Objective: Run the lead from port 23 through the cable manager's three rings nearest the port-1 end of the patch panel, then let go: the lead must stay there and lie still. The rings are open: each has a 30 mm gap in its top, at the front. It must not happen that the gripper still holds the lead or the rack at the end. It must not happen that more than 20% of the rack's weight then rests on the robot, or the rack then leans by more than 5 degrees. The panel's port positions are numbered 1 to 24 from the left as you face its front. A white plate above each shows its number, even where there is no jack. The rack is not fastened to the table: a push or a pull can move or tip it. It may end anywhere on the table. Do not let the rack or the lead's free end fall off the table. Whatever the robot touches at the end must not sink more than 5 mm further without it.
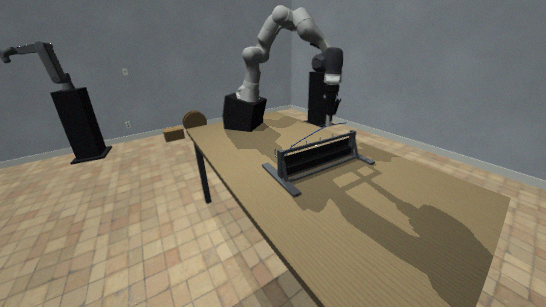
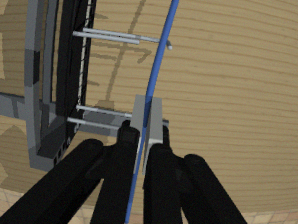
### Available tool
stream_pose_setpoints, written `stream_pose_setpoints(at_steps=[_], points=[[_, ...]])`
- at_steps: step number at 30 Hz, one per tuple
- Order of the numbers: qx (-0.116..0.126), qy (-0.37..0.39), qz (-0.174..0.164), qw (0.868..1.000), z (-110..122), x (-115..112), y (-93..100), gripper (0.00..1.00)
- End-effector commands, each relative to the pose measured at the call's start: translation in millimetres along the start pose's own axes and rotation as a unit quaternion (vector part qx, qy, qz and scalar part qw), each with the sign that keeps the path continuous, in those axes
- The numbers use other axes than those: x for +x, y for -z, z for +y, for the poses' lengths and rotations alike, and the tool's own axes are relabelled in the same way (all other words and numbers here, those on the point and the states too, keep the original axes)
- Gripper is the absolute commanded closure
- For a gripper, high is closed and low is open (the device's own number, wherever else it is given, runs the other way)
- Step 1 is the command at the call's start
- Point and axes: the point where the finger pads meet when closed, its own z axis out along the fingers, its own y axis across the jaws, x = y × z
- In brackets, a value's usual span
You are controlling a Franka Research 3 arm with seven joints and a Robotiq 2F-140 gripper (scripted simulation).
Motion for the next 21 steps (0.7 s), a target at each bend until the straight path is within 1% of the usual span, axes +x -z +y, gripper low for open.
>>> stream_pose_setpoints(at_steps=[1,5,19,21], points=[[0.004,-0.001,-0.004,1.000,-2.6,-4.5,-1.7,1.00],[0.004,-0.001,-0.004,1.000,-2.6,-4.5,-4.1,1.00],[0.004,-0.001,-0.004,1.000,-2.7,-4.6,-27.2,1.00],[0.004,-0.001,-0.004,1.000,-2.7,-4.6,-27.2,1.00]])
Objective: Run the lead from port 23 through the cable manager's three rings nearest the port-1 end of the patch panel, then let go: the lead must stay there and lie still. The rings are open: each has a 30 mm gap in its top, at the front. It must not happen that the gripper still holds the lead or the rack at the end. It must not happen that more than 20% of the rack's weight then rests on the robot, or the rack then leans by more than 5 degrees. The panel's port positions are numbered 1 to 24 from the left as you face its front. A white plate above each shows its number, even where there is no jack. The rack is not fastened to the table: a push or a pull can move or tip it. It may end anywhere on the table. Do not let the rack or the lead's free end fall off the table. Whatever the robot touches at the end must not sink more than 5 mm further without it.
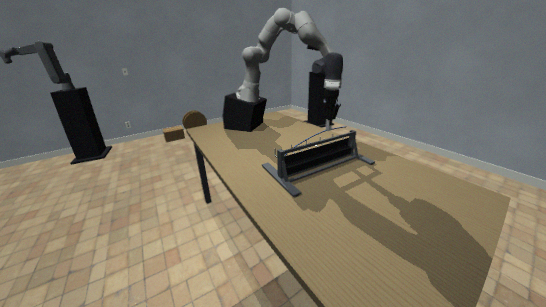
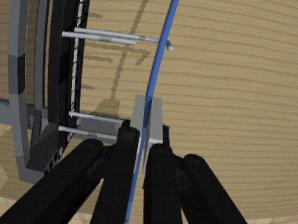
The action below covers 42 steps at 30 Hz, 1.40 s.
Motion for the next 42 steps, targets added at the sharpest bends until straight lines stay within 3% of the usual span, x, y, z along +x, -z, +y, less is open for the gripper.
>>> stream_pose_setpoints(at_steps=[1,15,42], points=[[0.005,0.003,-0.003,1.000,-4.0,-1.3,-2.2,1.00],[0.005,0.003,-0.003,1.000,-4.3,-1.5,-30.2,1.00],[0.005,0.003,-0.003,1.000,-4.6,-1.6,-60.3,1.00]])
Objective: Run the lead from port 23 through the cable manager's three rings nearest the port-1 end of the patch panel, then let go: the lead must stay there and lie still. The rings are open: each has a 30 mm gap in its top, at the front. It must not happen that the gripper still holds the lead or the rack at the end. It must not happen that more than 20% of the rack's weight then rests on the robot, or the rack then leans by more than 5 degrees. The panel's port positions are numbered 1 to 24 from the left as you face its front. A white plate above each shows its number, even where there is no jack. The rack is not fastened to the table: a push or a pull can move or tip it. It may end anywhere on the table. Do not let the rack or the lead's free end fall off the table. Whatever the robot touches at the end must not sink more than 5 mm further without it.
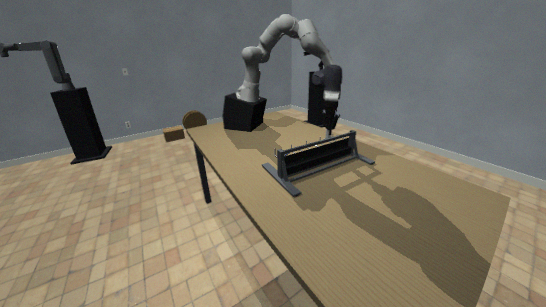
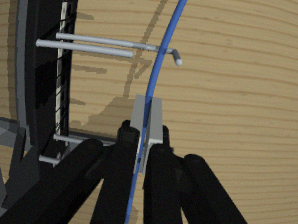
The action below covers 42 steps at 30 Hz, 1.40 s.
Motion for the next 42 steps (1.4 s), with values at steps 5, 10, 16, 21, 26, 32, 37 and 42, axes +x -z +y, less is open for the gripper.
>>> stream_pose_setpoints(at_steps=[5,10,16,21,26,32,37,42], points=[[0.003,0.002,-0.001,1.000,-2.4,-0.2,-3.6,1.00],[0.003,0.002,-0.001,1.000,-2.4,-0.2,-4.3,1.00],[0.003,0.002,-0.001,1.000,-2.4,-0.2,-4.7,1.00],[0.003,0.002,-0.001,1.000,-2.6,-0.2,-4.7,1.00],[0.003,0.002,-0.001,1.000,-3.6,-0.2,-4.7,1.00],[0.003,0.002,-0.001,1.000,-8.6,-0.2,-4.7,1.00],[0.003,0.002,-0.001,1.000,-15.6,-0.2,-4.6,1.00],[0.003,0.002,-0.001,1.000,-22.1,-0.2,-4.6,1.00]])
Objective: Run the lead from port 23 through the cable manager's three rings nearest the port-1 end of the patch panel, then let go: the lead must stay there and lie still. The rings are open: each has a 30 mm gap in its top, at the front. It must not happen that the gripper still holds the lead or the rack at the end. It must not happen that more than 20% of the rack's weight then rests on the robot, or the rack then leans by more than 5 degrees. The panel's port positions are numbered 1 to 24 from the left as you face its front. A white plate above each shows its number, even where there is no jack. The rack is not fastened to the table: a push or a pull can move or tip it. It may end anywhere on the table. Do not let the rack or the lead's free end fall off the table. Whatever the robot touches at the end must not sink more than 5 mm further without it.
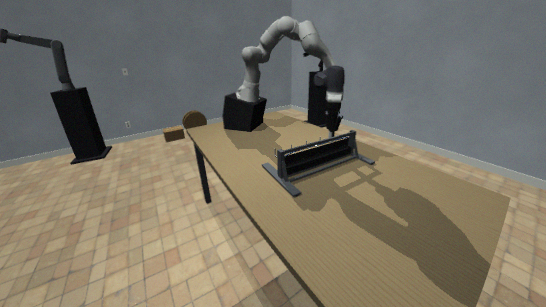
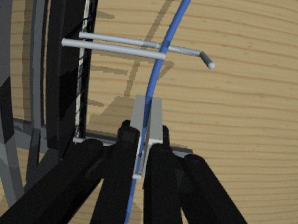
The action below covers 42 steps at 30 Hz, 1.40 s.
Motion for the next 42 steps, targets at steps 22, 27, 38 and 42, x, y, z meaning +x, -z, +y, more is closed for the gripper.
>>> stream_pose_setpoints(at_steps=[22,27,38,42], points=[[-0.004,0.001,0.002,1.000,-21.0,2.7,-0.9,1.00],[-0.004,0.001,0.002,1.000,-21.2,2.7,-0.9,1.00],[-0.004,0.001,0.002,1.000,-21.2,2.7,-0.9,1.00],[-0.004,0.001,0.002,1.000,-21.2,2.7,-0.9,1.00]])
